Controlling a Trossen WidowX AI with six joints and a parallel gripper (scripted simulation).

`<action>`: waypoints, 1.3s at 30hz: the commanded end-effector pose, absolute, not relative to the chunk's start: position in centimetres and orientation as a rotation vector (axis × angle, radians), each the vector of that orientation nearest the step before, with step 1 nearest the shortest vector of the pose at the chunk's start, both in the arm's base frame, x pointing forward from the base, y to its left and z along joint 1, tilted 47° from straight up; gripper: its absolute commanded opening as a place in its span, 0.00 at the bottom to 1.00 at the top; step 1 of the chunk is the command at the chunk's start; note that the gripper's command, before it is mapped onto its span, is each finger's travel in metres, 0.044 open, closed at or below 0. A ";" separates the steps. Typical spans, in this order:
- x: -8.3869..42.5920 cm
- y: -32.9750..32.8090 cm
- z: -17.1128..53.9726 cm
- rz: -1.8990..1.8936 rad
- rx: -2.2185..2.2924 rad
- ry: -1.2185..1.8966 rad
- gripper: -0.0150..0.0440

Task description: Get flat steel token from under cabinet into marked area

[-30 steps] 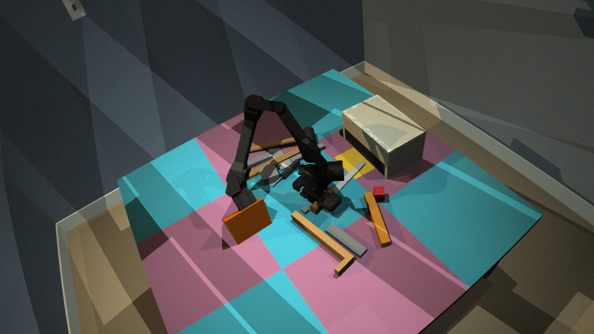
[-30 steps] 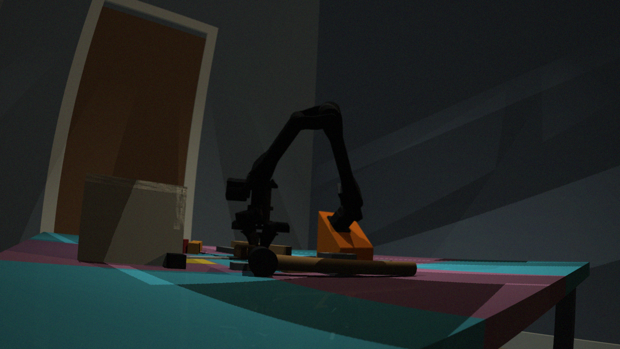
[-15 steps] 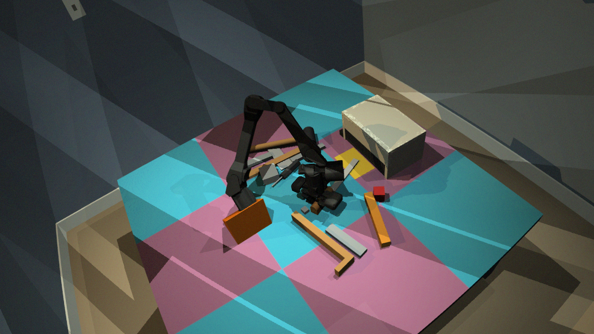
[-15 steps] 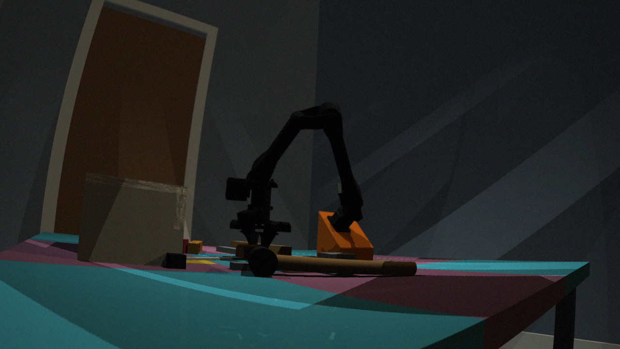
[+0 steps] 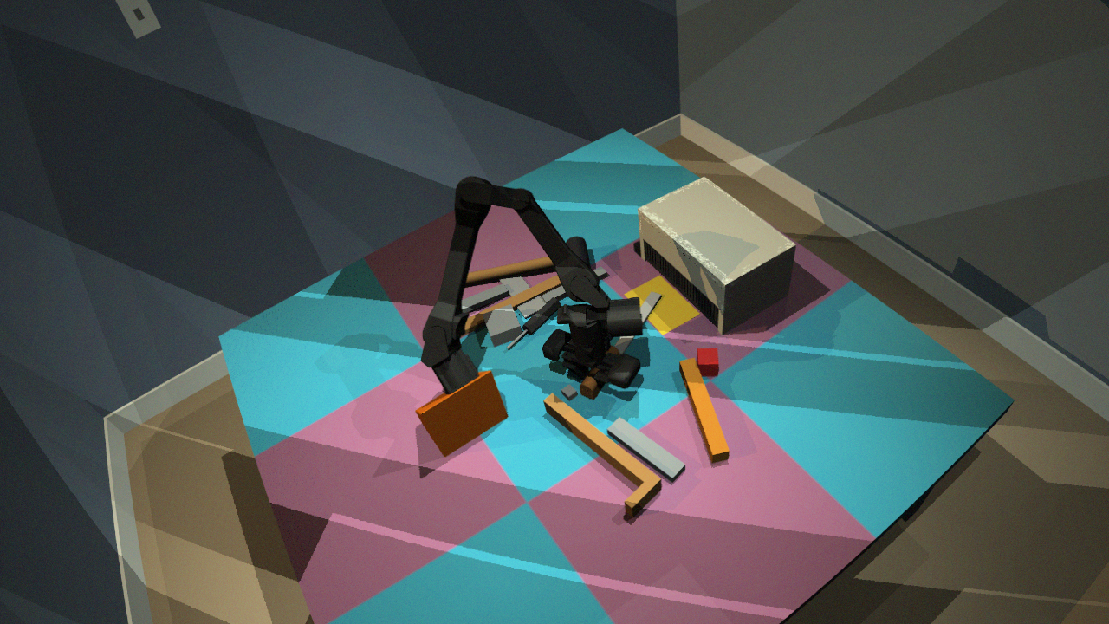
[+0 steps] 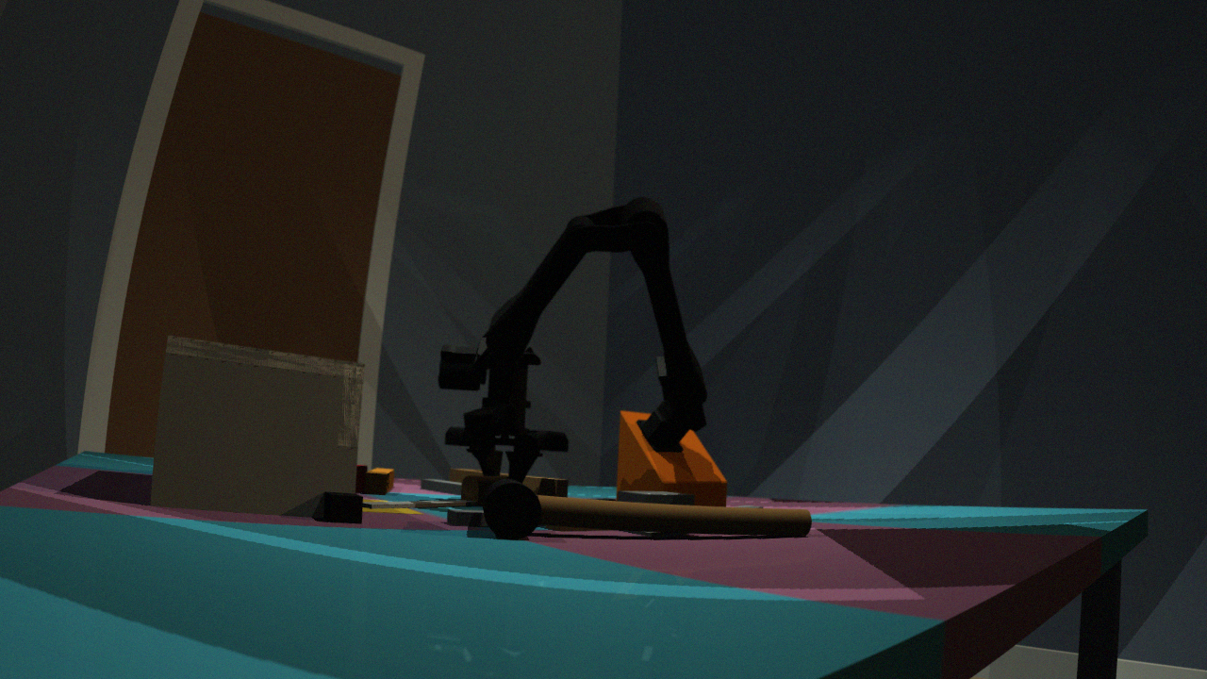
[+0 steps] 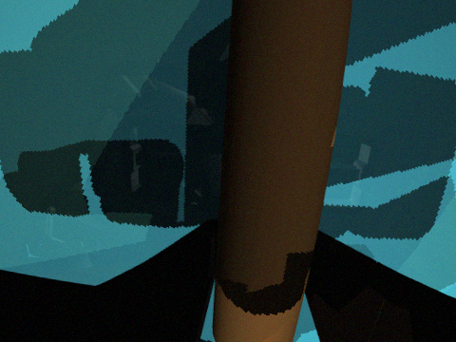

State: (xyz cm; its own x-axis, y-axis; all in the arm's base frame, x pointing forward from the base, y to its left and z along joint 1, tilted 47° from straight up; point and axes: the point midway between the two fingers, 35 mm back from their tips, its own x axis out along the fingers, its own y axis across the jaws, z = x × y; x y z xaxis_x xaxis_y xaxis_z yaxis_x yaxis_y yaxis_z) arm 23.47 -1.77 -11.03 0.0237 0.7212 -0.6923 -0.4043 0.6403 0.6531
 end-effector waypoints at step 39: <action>25.5 1.6 -7.2 0.910 0.284 1.254 0.25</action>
